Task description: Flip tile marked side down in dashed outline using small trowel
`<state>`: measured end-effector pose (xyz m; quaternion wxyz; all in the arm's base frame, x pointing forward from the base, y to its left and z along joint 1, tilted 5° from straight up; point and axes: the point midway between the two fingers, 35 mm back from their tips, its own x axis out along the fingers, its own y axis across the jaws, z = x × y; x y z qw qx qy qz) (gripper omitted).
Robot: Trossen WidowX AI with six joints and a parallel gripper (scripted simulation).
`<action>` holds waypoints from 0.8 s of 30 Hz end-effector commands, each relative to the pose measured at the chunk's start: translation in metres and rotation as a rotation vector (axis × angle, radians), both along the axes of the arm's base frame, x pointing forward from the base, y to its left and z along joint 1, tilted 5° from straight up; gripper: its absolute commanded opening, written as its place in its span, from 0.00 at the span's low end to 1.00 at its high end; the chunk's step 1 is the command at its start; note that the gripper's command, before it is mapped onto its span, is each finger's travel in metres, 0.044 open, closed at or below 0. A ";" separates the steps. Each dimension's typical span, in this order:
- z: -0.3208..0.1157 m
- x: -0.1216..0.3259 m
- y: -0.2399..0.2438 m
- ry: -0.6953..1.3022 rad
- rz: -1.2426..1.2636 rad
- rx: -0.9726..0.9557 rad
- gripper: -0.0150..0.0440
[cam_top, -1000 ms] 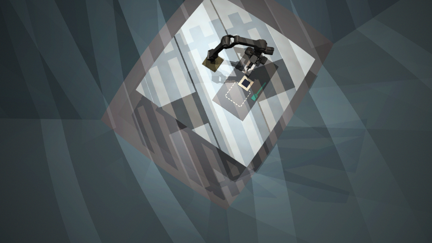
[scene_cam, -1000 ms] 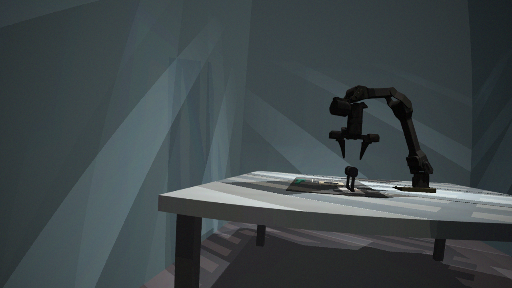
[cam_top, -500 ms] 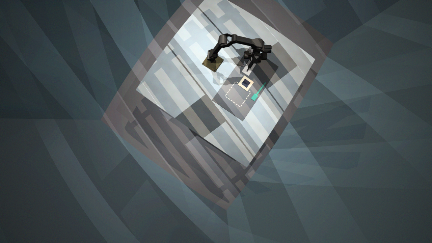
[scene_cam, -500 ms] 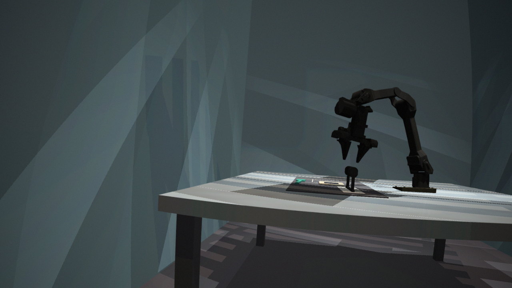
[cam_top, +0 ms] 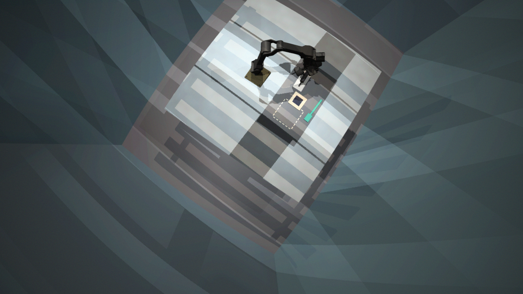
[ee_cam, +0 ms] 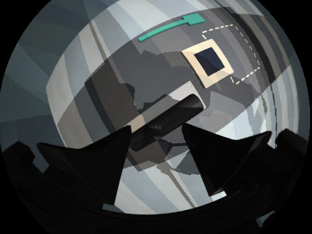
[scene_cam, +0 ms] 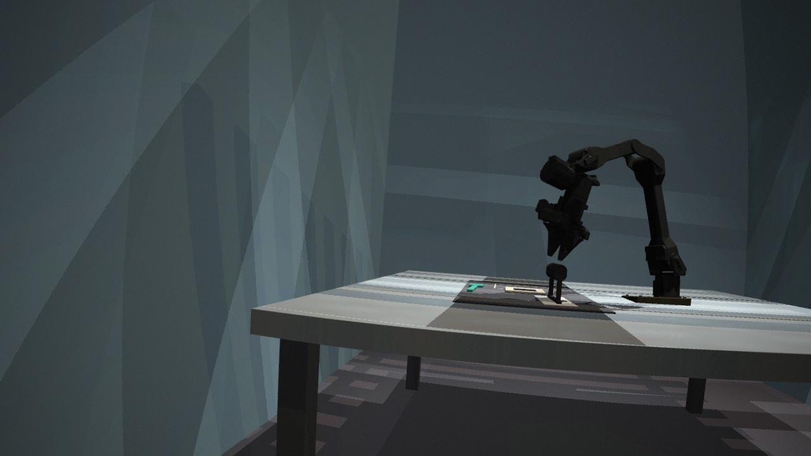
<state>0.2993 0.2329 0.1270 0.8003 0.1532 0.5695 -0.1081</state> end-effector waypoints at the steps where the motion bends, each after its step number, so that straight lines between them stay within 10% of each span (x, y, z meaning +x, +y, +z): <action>1: -0.001 -0.001 -0.001 -0.034 0.111 -0.035 0.76; 24: -0.011 -0.009 -0.007 -0.245 0.805 -0.338 0.76</action>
